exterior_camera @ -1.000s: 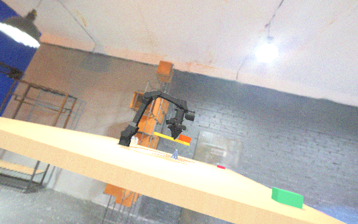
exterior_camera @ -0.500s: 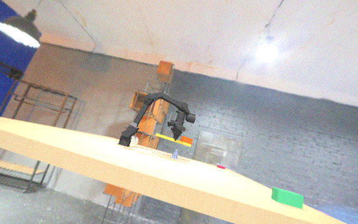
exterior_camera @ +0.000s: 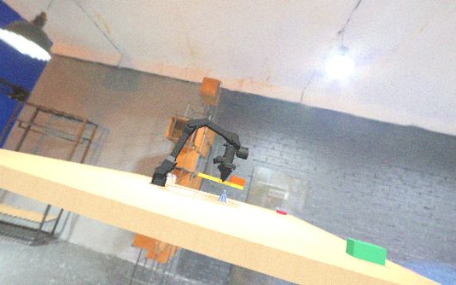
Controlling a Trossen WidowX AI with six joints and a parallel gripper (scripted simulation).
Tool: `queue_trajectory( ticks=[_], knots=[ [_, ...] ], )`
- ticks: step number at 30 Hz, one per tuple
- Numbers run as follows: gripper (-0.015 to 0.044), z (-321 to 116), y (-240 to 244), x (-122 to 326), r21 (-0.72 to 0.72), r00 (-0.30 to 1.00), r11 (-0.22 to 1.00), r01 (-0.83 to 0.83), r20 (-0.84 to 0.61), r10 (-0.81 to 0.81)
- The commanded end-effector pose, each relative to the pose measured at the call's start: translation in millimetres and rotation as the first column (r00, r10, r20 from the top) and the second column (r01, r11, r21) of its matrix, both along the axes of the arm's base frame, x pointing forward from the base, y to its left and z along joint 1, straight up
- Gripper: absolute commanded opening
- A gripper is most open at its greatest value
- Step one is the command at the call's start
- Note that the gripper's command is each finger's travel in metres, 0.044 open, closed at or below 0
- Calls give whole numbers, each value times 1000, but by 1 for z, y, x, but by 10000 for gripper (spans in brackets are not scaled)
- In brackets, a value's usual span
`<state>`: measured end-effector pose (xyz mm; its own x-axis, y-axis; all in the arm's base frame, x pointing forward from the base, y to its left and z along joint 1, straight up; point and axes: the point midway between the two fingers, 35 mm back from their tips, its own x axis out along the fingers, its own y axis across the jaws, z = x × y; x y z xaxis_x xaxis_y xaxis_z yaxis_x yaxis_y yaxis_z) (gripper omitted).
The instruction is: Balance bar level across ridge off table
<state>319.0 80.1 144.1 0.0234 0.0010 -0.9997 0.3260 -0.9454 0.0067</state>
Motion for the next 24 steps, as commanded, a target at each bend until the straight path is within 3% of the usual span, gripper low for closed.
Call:
queue_trajectory(
  ticks=[1,24],
  knots=[
    [0,-7,1,0,5,1000,1000,3,1,-3],
    [0,-25,1,0,5,1000,1000,3,1,-3]
  ],
)
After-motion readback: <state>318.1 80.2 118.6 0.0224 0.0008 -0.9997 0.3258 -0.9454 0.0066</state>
